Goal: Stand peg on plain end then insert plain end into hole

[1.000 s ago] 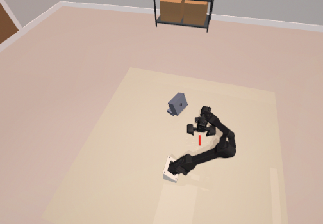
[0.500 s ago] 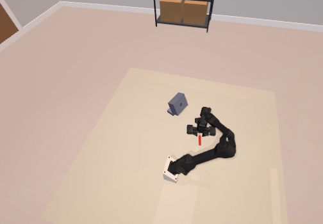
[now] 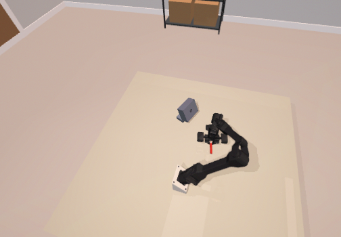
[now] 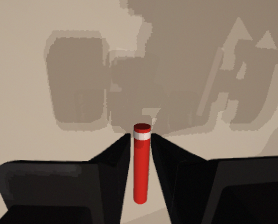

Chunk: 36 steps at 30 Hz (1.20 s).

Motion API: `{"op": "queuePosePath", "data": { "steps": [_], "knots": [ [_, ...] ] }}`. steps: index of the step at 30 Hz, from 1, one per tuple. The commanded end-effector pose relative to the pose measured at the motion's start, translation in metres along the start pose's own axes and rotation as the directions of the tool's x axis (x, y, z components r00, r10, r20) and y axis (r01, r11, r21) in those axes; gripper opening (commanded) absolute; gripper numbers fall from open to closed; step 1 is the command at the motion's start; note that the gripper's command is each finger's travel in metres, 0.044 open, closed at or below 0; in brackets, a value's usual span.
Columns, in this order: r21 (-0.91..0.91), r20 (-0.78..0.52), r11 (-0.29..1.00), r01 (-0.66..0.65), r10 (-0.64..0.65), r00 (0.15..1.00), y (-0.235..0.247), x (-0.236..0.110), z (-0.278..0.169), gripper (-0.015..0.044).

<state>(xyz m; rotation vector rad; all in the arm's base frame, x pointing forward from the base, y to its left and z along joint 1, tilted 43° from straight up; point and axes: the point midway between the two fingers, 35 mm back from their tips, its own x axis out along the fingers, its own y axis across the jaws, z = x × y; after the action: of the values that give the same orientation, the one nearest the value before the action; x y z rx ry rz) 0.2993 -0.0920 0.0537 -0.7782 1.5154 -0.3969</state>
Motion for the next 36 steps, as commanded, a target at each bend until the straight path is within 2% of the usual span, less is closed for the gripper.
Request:
{"op": "queuePosePath", "data": {
  "steps": [1,9,36],
  "knots": [
    [-0.004,-0.001,1.0,0.004,-0.004,1.0,0.0,0.0,0.0,0.0063],
    [-0.002,0.006,1.0,0.002,-0.002,1.0,0.0,0.0,0.0,0.005],
    [-0.003,0.239,1.0,0.0,0.001,0.971,0.0,-0.015,-0.01,0.005]
  ]
}}
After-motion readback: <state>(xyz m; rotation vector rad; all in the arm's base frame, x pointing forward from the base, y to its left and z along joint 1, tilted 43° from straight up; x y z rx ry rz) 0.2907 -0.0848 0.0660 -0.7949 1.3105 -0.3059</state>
